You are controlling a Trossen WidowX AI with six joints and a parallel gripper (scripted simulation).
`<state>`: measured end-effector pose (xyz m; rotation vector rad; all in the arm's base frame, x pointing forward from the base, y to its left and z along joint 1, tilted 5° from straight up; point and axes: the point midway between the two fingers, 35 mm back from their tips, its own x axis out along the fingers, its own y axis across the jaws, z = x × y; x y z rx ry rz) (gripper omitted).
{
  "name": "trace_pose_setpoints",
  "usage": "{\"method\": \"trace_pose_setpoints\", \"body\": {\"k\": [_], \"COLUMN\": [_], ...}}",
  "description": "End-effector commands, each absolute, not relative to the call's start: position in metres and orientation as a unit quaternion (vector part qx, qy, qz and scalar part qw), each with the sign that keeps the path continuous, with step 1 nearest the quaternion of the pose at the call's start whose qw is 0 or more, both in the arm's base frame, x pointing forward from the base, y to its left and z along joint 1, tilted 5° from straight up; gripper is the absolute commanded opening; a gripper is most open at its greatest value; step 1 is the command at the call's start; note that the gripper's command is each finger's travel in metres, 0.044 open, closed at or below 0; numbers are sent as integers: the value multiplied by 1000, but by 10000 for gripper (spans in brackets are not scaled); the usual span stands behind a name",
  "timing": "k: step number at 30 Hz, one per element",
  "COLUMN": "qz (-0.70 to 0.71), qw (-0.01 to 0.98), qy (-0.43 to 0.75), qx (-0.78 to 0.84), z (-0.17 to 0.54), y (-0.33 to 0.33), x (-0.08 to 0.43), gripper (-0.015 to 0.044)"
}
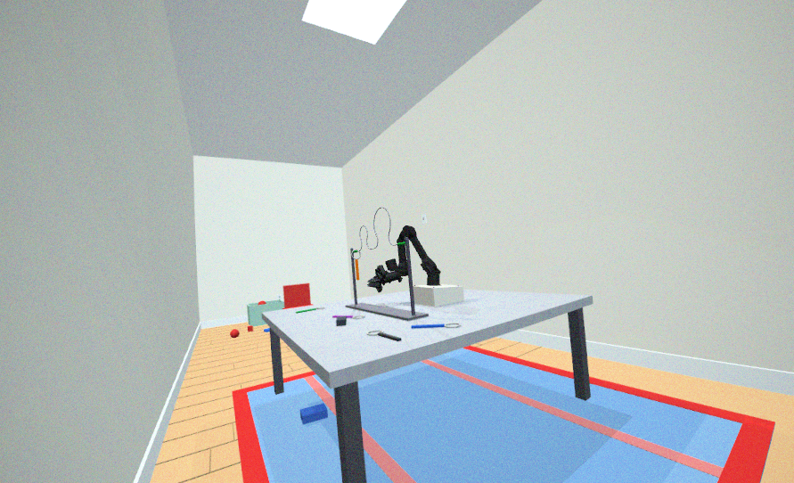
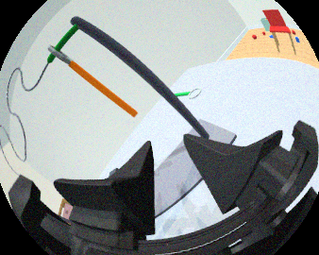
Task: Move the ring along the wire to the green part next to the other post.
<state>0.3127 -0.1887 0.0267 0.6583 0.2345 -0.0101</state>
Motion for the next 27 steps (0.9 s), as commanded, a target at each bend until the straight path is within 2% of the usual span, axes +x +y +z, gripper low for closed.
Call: {"method": "trace_pose_setpoints", "body": {"k": [1, 12, 19, 27], "qz": [34, 36, 99, 101], "qw": [984, 985, 995, 994], "qy": [68, 67, 32, 30], "qx": [160, 156, 0, -4], "z": [26, 27, 71, 73], "y": [-188, -188, -182, -182], "x": [287, 289, 339, 341], "gripper": [160, 160, 160, 160]}}
